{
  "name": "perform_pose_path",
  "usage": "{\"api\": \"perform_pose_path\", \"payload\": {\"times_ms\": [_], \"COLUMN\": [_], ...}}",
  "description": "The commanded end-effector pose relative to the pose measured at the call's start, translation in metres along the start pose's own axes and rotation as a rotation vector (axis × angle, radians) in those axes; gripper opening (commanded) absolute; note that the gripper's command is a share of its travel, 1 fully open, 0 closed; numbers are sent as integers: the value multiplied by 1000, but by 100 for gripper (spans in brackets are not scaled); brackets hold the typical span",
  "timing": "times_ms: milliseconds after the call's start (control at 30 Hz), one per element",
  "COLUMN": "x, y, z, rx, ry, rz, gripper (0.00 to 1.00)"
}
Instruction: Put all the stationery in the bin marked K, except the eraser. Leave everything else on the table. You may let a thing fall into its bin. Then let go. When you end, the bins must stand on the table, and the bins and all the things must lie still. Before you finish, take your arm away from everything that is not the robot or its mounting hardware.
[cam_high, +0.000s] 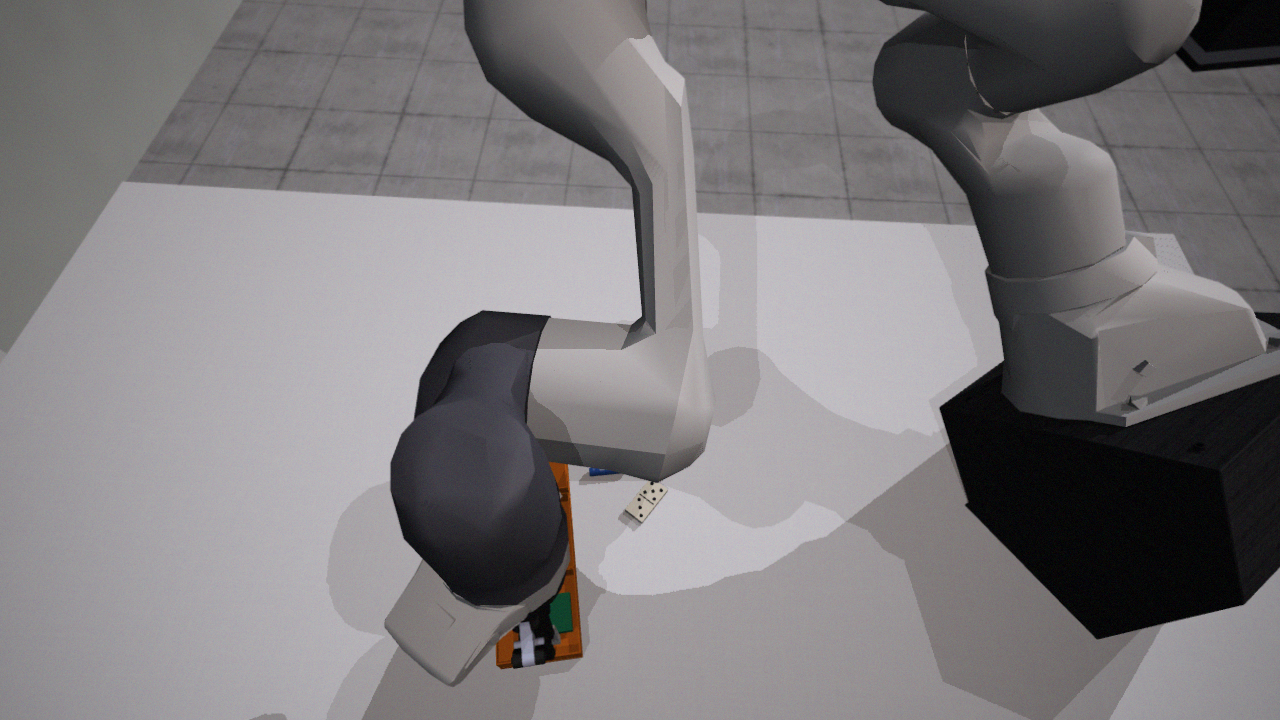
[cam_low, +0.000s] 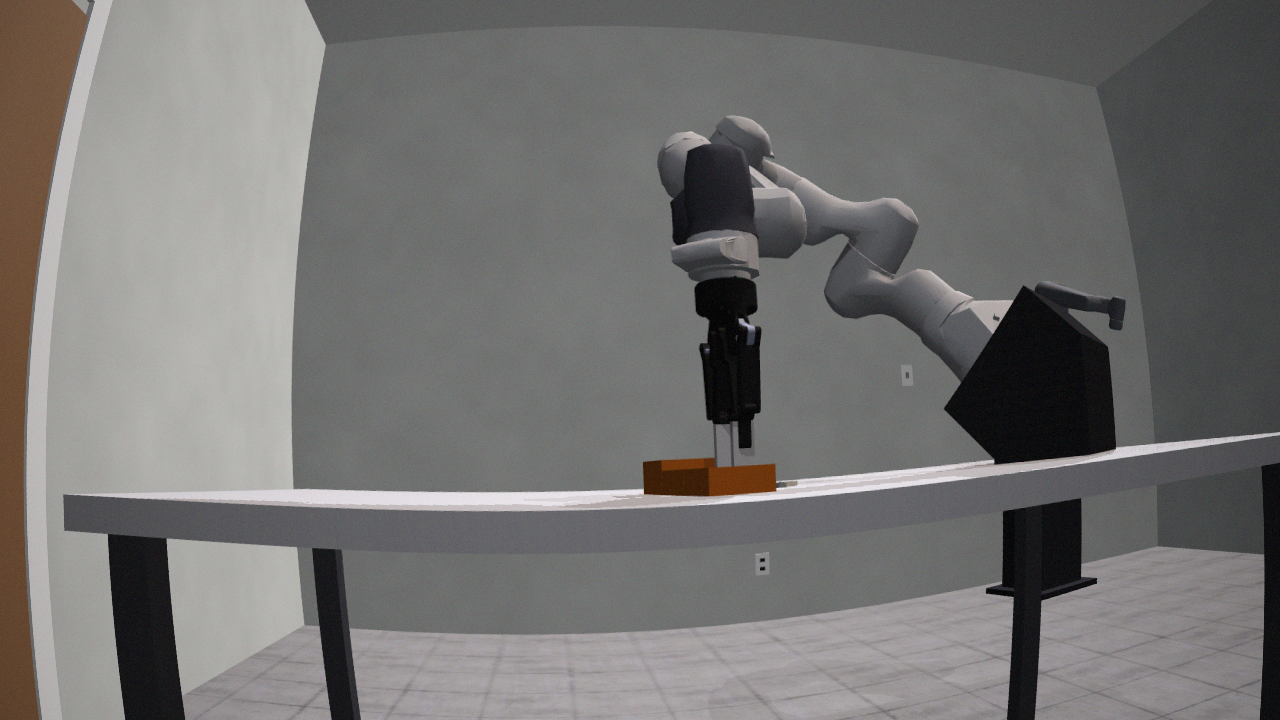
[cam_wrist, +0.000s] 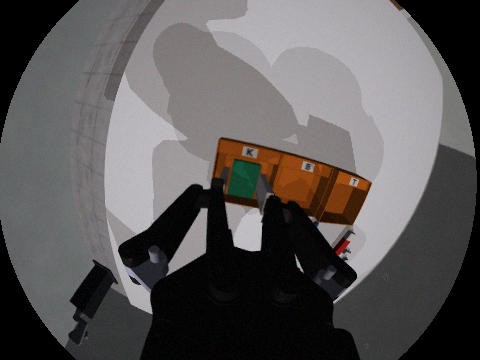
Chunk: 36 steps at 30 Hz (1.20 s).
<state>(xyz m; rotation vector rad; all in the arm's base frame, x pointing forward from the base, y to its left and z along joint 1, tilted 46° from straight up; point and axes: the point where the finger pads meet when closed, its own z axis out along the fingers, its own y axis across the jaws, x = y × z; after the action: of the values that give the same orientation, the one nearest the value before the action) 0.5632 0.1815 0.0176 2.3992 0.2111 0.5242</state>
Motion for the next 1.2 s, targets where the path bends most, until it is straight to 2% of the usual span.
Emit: {"api": "perform_pose_path", "payload": {"times_ms": [0,567,1167], "x": [1,1,1], "y": [0,0,0], "z": [1,-1,-22], "rx": [1,1,1], "ry": [2,2,2], "rz": [7,7,7], "gripper": [28,28,28]}}
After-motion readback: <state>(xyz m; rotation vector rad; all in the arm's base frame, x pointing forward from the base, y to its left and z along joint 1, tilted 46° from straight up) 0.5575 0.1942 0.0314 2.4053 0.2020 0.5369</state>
